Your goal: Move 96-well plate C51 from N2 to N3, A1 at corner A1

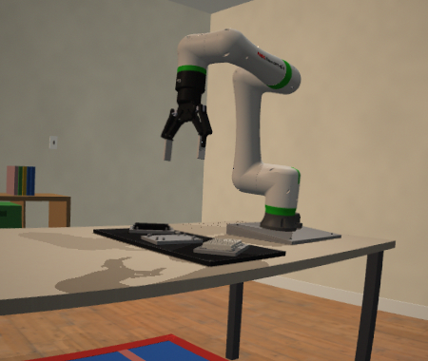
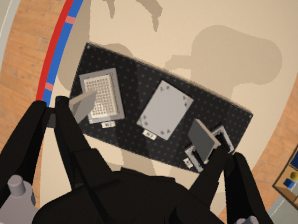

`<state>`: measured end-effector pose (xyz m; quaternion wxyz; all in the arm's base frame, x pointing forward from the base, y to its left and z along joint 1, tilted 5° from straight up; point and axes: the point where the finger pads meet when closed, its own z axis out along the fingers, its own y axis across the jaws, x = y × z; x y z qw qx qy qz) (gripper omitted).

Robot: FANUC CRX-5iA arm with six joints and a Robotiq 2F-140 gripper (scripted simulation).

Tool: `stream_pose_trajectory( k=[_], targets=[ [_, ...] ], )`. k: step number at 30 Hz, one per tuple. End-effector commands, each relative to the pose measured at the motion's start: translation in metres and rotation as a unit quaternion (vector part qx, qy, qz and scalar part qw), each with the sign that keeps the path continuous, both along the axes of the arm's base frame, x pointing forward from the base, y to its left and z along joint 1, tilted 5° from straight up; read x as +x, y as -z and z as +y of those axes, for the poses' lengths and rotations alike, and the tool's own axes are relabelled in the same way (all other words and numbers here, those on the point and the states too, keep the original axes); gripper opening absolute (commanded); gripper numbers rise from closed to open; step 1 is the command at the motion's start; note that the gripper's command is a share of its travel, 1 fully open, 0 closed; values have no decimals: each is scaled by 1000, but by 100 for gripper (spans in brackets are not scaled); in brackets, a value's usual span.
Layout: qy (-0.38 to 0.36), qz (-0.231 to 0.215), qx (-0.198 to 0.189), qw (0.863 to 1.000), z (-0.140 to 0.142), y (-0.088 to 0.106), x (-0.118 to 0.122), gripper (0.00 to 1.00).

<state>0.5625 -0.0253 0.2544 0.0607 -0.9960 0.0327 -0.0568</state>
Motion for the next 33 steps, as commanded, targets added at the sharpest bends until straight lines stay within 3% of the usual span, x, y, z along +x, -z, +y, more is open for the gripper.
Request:
stream_pose_trajectory(
  k=[1, 3, 6, 13, 22, 23, 33],
  targets=[
    [-72, 52, -55, 995, 48, 17, -48, 100],
    [-122, 46, -47, 990, 61, 42, -33, 100],
    [-142, 44, -44, 988, 83, 66, -37, 100],
    [-207, 34, -34, 977, 141, 149, -33, 100],
    [-225, 32, -31, 973, 153, 168, -34, 100],
    [-225, 32, -31, 973, 153, 168, -34, 0],
    [-225, 32, -31, 973, 153, 168, -34, 0]
  ],
)
